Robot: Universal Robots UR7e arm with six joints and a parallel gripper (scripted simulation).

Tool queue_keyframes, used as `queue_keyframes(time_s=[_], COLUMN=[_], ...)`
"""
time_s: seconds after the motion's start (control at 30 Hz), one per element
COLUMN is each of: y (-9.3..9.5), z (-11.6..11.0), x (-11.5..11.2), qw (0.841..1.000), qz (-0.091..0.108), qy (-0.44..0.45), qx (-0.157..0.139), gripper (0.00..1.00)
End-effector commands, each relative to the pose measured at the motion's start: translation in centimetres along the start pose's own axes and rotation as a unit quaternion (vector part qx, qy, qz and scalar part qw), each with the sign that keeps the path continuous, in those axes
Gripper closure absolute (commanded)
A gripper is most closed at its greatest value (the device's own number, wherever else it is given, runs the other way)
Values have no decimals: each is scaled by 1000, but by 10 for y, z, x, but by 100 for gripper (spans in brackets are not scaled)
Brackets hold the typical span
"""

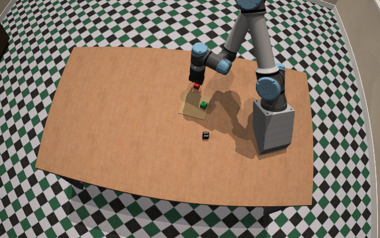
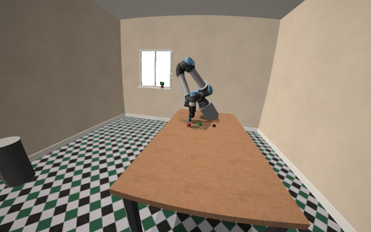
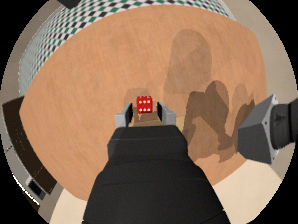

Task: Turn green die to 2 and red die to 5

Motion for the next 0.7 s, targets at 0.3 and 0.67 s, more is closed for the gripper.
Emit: queue_keyframes(time_s=[0.3, 0.67], y=[10, 12], z=[0, 0], x=[0, 0], qw=[1000, 1000], qz=[1, 1], qy=[0, 0], qx=[0, 0], gripper=[13, 13])
Point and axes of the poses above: the point where the finger pads meet when closed, its own y axis out along the fingers, its own x axis across the jaws, z = x × y, the point moved 4 cm from there along -y, back along the fingers, and after that the axes turned 11 degrees about y, right-handed, at the moved point
